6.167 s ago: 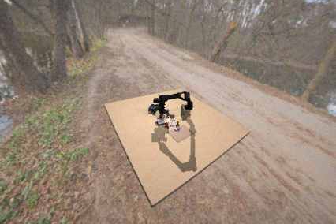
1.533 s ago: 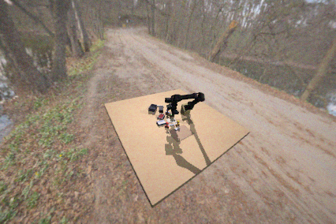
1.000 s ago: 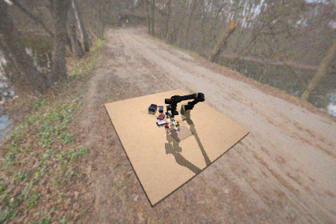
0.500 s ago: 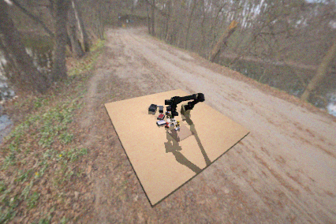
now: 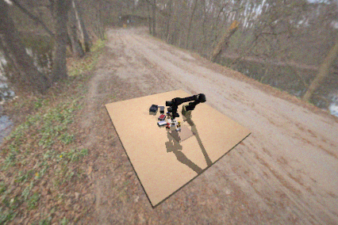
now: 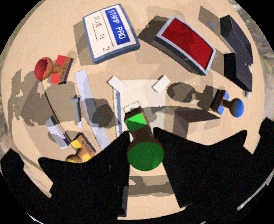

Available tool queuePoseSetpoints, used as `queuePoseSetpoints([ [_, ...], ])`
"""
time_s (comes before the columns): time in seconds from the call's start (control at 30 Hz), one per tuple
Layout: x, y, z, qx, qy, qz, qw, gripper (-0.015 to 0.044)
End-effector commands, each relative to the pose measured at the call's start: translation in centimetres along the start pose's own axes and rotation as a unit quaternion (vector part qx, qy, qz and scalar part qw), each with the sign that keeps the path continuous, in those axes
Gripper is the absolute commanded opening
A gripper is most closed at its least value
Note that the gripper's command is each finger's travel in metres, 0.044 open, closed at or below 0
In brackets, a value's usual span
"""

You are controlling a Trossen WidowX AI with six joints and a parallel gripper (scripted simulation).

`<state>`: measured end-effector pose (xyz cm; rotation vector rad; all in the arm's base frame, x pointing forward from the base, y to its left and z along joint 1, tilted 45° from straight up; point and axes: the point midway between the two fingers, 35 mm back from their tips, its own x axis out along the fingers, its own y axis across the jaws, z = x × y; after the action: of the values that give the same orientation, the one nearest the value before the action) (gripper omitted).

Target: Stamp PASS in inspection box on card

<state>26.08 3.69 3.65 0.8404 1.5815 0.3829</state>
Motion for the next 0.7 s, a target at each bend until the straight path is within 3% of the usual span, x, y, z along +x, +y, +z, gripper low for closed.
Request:
queuePoseSetpoints([
  [0.0,0.4,0.0,-0.2,0.004,0.003,0.002,1.000,0.0000],
  [0.67,1.7,0.0,-0.3,0.004,0.002,0.004,1.000,0.0000],
])
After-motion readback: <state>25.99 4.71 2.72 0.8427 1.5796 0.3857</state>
